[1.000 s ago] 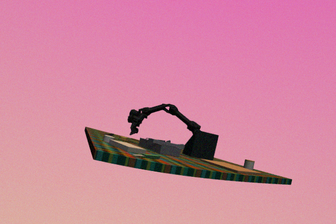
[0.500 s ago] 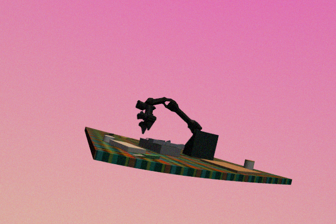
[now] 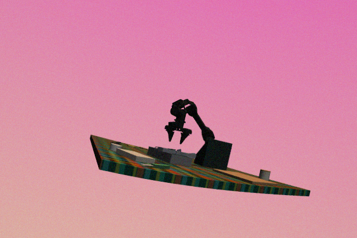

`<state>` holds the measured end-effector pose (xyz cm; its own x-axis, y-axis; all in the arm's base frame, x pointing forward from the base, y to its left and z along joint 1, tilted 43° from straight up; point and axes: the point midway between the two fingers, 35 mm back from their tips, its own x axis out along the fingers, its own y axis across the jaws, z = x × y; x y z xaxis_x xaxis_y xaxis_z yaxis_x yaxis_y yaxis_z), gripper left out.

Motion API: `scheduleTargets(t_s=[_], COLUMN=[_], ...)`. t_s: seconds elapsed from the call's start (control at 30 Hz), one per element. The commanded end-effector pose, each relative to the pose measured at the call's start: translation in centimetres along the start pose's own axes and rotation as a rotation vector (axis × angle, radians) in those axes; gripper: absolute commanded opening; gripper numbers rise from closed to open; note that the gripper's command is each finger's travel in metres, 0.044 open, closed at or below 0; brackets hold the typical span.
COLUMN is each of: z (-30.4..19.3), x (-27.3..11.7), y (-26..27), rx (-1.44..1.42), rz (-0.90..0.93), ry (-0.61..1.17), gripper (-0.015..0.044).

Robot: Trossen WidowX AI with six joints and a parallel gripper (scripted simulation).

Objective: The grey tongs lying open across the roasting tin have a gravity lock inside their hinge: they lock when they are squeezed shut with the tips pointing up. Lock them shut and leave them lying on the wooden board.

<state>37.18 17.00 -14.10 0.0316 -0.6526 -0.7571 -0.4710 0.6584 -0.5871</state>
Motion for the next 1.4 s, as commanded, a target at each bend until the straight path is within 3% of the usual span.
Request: scheduleTargets(t_s=[0.0,0.47,1.37], z=[0.3,-0.2,0.2], x=[0.1,0.3,4.8], y=[-0.6,-1.0,-1.1], rx=[0.018,0.018,0.018], rz=[-0.012,-0.012,-0.013], ry=[-0.002,-0.001,-0.002], gripper=[0.0440,0.0440,0.0440])
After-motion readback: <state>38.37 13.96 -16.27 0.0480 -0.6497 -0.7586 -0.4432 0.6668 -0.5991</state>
